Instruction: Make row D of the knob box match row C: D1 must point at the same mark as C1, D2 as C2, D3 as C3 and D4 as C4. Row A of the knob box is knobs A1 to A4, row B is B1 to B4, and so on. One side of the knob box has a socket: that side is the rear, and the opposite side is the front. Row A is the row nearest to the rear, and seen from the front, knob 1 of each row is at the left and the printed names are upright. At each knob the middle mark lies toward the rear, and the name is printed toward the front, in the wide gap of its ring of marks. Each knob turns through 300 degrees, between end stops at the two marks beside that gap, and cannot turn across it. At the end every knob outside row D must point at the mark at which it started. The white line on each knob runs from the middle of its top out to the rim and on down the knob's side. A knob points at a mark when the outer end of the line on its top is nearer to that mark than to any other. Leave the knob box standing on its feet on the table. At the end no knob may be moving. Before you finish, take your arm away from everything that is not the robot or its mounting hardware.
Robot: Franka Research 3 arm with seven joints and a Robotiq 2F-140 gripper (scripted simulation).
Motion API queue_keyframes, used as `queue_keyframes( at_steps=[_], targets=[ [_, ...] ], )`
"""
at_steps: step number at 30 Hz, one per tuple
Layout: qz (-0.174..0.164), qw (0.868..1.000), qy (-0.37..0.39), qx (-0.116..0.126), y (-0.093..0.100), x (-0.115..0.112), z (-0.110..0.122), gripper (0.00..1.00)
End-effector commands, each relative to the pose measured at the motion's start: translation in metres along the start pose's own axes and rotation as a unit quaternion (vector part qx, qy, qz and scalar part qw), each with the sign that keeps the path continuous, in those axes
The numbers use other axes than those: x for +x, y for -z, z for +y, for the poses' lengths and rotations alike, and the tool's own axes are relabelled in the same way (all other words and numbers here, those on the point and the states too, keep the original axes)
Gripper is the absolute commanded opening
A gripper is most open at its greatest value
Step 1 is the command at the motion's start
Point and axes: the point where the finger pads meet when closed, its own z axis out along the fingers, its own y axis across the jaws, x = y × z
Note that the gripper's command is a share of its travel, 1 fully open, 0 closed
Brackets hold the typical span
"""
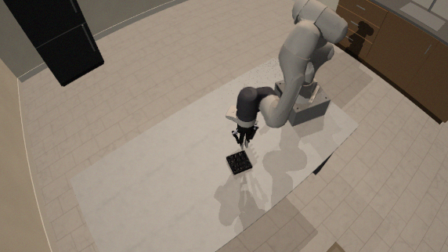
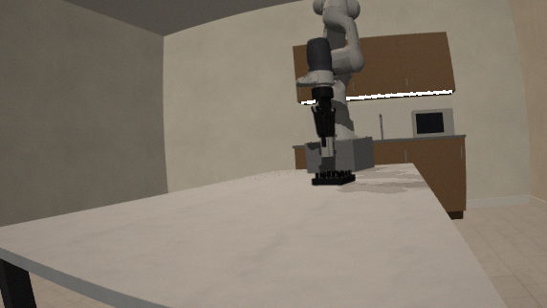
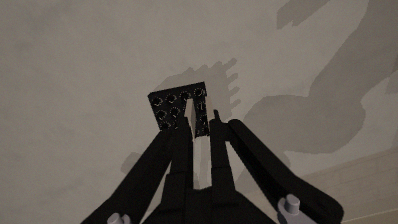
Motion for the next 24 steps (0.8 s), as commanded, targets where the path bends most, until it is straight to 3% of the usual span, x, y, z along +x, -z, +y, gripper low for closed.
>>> queue_keyframes(
  at_steps=[1, 24],
  targets=[
    [-0.001, 1.000, 0.002, 0.002, -0.002, -0.001, -0.001, 0.12],
    [-0.001, 1.000, 0.002, 0.002, -0.027, -0.001, -0.002, 0.12]
  ],
)
